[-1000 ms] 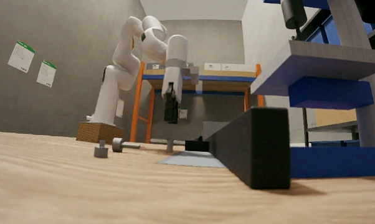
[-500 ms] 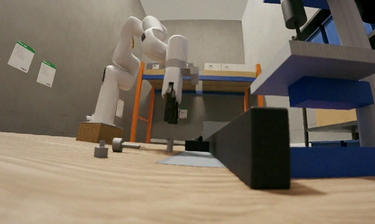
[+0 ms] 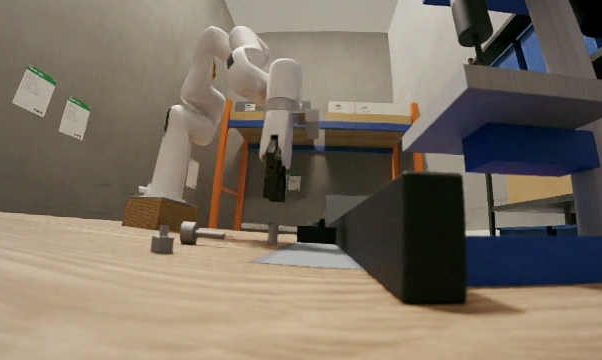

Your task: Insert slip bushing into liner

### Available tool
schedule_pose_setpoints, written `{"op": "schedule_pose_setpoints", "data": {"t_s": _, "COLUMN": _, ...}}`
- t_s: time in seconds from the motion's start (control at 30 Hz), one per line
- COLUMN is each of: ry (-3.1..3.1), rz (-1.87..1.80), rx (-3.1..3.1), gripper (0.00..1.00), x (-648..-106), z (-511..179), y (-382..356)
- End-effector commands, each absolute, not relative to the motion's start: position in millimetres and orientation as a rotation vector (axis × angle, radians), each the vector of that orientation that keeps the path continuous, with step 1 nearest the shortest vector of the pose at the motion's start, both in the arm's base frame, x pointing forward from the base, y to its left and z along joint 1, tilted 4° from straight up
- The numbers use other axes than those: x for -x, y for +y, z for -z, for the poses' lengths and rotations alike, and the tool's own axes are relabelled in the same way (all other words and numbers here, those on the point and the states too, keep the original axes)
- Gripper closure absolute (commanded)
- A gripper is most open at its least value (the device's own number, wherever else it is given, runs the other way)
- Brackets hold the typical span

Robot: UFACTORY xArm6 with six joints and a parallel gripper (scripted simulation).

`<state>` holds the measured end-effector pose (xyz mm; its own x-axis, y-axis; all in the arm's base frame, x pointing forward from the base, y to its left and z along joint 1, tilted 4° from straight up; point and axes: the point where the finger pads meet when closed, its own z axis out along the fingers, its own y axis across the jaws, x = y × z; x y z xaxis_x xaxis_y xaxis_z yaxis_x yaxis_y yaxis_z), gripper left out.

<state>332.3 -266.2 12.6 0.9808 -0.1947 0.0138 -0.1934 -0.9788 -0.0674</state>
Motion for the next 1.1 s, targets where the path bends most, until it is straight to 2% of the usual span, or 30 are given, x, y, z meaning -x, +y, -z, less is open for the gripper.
{"op": "schedule_pose_setpoints", "data": {"t_s": 0.0, "ry": 0.3, "rz": 0.037, "rx": 3.063, "gripper": 0.5, "x": -334, "z": -10, "y": -267}}
{"op": "schedule_pose_setpoints", "data": {"t_s": 1.07, "ry": 0.3, "rz": 0.037, "rx": 3.063, "gripper": 0.5, "x": -335, "z": 17, "y": -265}}
